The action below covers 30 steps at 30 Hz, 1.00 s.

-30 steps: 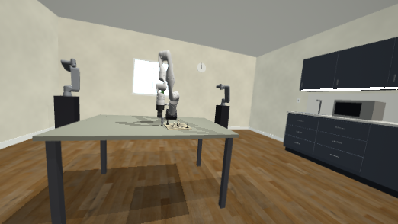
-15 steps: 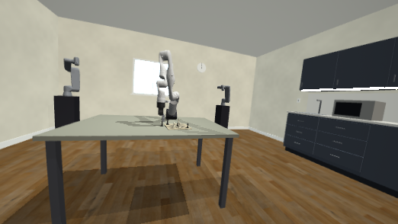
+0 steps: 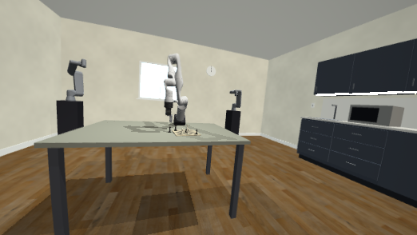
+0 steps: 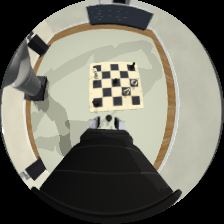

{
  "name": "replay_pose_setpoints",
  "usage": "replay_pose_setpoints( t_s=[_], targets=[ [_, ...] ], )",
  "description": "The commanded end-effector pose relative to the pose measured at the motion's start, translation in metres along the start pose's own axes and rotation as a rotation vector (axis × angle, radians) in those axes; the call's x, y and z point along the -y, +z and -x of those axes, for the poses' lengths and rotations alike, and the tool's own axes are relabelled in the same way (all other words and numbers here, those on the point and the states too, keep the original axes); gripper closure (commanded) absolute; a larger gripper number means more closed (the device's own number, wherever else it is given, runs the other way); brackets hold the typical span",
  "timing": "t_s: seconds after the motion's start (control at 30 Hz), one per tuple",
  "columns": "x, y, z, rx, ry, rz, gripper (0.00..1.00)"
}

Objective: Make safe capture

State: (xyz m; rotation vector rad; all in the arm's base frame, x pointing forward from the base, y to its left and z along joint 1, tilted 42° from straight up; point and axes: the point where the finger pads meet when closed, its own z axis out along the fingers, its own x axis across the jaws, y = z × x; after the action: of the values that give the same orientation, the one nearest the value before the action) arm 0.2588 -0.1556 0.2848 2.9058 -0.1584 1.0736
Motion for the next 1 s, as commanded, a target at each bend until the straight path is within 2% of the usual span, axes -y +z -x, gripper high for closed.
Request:
replay_pose_setpoints(
  t_s=[0.0, 0.4, 0.43, 0.97],
  targets=[
    [-0.0053, -0.0105, -0.0036, -0.022, 0.015, 0.008, 0.21],
    [-0.0052, -0.0182, -0.0034, -0.022, 0.015, 0.008, 0.21],
    [-0.0052, -0.0182, -0.0034, -0.022, 0.015, 0.008, 0.0],
    [-0.0052, -0.0182, -0.0034, -0.022, 0.015, 0.008, 0.0]
  ],
)
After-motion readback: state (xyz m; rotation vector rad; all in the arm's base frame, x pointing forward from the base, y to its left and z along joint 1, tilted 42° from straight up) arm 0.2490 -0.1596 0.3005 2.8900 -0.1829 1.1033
